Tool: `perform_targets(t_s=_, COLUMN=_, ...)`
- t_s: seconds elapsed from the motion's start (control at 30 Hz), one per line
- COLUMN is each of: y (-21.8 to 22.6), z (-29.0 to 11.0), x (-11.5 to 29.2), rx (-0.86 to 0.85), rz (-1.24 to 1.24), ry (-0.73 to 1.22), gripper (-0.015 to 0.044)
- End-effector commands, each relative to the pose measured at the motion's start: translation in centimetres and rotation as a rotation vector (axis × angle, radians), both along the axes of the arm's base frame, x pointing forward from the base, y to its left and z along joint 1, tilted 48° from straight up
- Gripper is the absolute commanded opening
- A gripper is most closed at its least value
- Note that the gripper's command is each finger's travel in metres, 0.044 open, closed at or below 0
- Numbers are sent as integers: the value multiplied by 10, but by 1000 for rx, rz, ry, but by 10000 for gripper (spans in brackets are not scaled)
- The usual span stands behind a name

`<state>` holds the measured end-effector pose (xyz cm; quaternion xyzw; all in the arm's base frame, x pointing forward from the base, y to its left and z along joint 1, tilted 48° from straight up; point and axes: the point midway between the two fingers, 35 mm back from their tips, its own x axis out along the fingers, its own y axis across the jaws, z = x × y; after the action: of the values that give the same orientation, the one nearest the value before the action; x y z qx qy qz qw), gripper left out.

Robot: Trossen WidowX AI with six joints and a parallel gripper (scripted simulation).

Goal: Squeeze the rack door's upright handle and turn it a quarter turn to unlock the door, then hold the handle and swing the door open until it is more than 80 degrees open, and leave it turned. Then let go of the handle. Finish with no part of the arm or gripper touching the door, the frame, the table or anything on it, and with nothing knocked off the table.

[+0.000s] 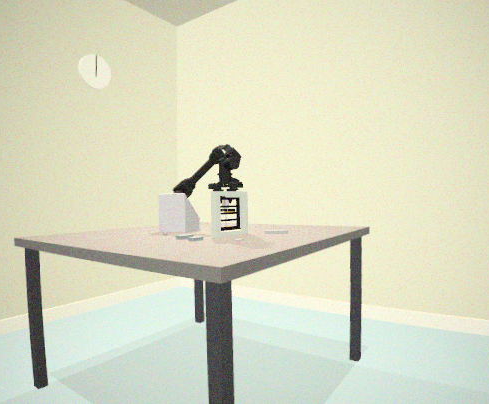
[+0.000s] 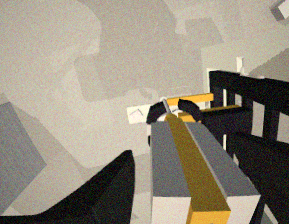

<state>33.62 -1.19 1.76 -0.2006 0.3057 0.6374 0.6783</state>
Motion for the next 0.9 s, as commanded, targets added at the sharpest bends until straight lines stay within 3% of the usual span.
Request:
perform_targets(t_s=0.0, y=0, z=0, x=0, rx=-2, rz=-141, ry=157, gripper=290)
perform_targets(t_s=0.87, y=0, z=0, x=0, rx=-1, rz=-1005, ry=1112, gripper=290)
